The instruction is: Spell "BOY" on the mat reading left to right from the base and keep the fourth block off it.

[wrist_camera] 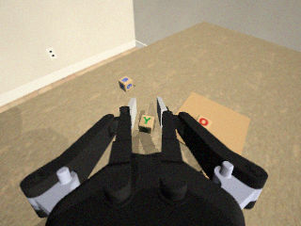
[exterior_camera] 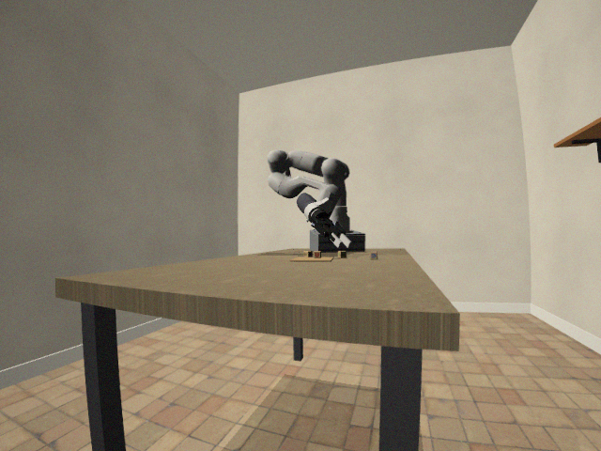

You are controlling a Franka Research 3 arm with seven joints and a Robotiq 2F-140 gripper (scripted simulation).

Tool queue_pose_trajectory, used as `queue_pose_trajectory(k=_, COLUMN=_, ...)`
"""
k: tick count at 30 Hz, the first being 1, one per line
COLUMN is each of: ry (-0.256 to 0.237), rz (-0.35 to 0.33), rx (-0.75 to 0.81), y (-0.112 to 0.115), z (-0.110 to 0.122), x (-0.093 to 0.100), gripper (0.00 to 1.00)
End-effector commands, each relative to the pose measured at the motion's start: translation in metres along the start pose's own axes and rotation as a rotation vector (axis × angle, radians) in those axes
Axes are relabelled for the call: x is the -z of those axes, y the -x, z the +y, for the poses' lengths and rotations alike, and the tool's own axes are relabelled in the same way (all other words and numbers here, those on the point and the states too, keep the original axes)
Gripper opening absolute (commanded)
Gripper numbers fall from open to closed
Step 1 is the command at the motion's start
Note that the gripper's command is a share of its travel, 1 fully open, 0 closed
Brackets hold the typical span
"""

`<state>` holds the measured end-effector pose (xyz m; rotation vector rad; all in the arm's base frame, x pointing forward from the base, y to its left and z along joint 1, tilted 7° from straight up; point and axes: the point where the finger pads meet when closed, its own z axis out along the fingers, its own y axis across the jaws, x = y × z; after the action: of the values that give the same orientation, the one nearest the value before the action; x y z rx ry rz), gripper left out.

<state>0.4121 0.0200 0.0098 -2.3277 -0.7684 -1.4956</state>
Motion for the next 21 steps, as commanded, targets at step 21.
queue_pose_trajectory(k=21, ry=-0.036, rz=-0.064, rx=-0.005, y=-0.027, z=0.027, x=0.008, gripper=0.25)
